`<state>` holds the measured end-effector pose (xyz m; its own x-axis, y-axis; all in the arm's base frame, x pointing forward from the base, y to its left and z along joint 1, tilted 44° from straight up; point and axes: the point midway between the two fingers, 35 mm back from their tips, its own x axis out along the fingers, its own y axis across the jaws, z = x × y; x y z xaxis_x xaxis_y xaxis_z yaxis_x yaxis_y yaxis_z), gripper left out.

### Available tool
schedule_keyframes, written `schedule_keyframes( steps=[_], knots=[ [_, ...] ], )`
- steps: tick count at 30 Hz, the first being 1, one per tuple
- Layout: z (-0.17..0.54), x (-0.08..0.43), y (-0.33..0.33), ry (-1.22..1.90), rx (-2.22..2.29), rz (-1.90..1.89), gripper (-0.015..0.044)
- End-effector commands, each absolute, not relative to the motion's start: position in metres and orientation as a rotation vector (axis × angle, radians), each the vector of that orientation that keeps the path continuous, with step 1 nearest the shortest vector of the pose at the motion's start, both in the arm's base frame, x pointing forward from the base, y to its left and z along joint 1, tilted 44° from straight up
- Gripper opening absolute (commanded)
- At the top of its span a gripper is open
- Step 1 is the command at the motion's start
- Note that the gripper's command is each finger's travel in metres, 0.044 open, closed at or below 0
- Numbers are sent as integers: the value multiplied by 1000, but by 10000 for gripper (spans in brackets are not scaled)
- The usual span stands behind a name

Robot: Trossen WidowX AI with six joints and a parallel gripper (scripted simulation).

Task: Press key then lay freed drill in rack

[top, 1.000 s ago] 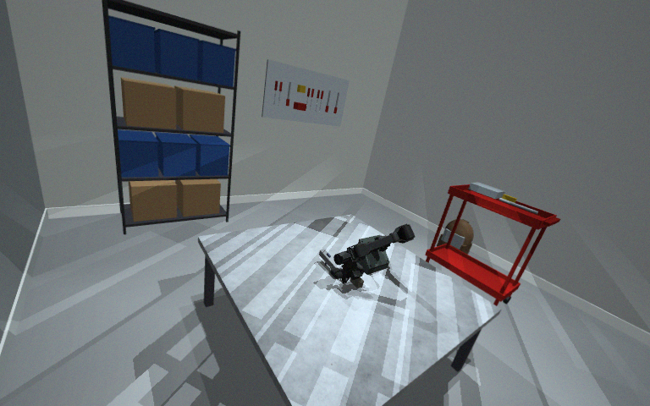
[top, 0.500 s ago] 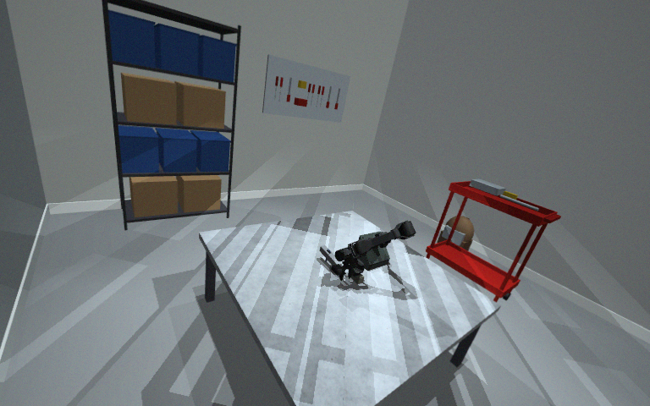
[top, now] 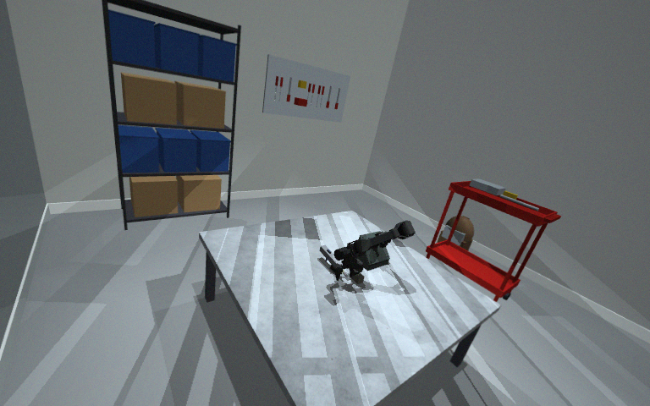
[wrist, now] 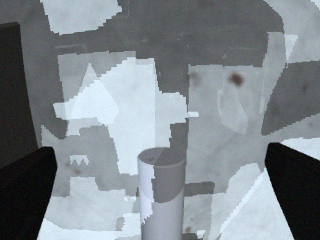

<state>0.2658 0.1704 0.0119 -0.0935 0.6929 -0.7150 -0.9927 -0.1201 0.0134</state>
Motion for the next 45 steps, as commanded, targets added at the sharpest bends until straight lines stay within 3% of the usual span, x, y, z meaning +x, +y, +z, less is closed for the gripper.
schedule_keyframes(
  steps=[1, 30, 45],
  knots=[
    [9, 265, 169, 603, -660, 1600, 440],
    [2, 265, 165, 604, -660, 1600, 440],
    [4, 267, 166, 600, -661, 1596, 46]
  ],
)
